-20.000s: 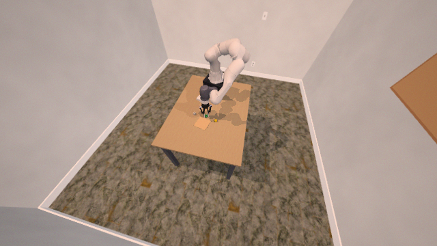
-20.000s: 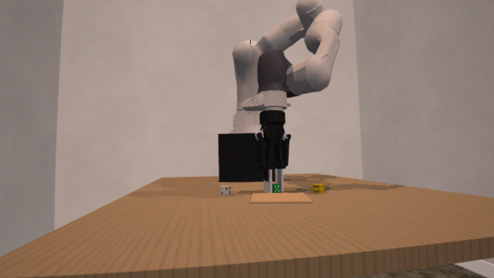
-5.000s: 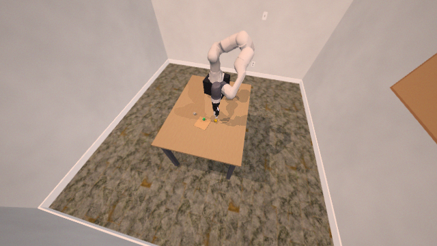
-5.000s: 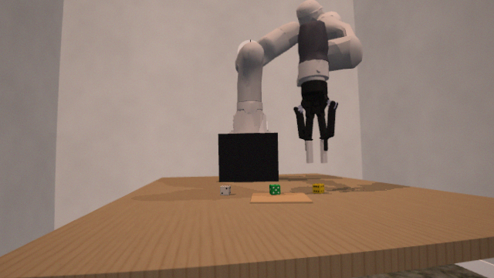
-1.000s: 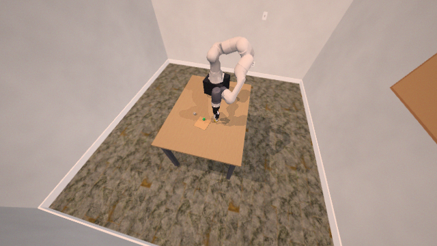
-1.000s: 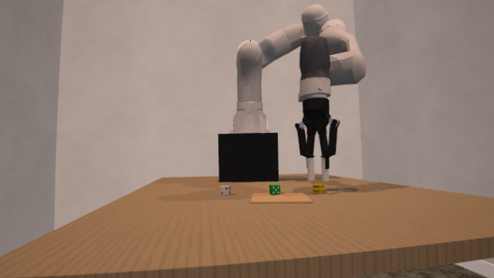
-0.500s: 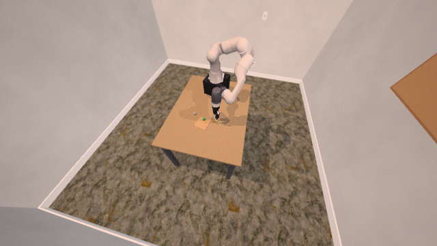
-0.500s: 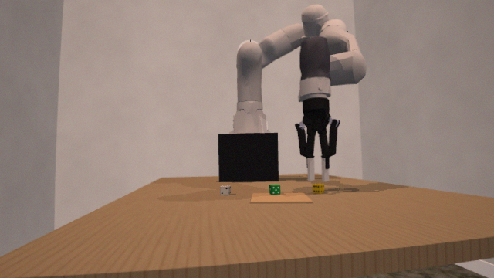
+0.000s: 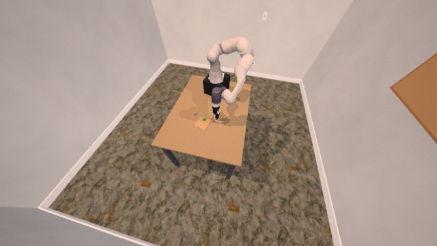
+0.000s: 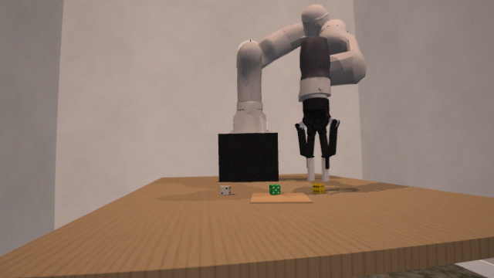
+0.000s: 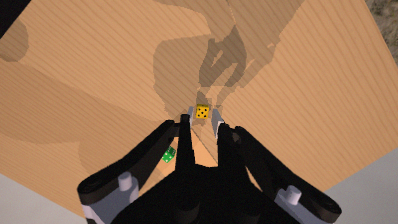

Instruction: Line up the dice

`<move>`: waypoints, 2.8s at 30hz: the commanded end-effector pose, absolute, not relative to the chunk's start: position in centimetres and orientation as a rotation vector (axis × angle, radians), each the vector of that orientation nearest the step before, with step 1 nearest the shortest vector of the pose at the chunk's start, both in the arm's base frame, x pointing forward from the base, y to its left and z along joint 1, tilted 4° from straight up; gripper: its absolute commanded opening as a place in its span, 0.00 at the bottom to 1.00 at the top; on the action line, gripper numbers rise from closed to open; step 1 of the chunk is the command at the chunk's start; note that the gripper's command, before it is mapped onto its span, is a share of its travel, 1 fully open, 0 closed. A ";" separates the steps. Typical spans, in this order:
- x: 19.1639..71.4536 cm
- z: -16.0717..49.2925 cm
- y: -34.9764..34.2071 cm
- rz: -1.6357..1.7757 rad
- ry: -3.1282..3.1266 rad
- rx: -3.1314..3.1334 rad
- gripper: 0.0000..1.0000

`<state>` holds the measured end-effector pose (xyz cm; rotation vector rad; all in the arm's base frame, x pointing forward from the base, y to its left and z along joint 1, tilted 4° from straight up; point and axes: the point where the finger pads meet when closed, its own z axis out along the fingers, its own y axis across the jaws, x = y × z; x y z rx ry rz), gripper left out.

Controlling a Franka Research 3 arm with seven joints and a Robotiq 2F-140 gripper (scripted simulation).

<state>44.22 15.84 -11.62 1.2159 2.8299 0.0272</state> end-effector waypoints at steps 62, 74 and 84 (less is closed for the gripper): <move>44.5 -14.8 15.8 0.028 2.829 1.213 0.25; 44.5 -14.8 15.8 0.028 2.829 1.213 0.25; 44.5 -14.8 15.8 0.028 2.829 1.213 0.13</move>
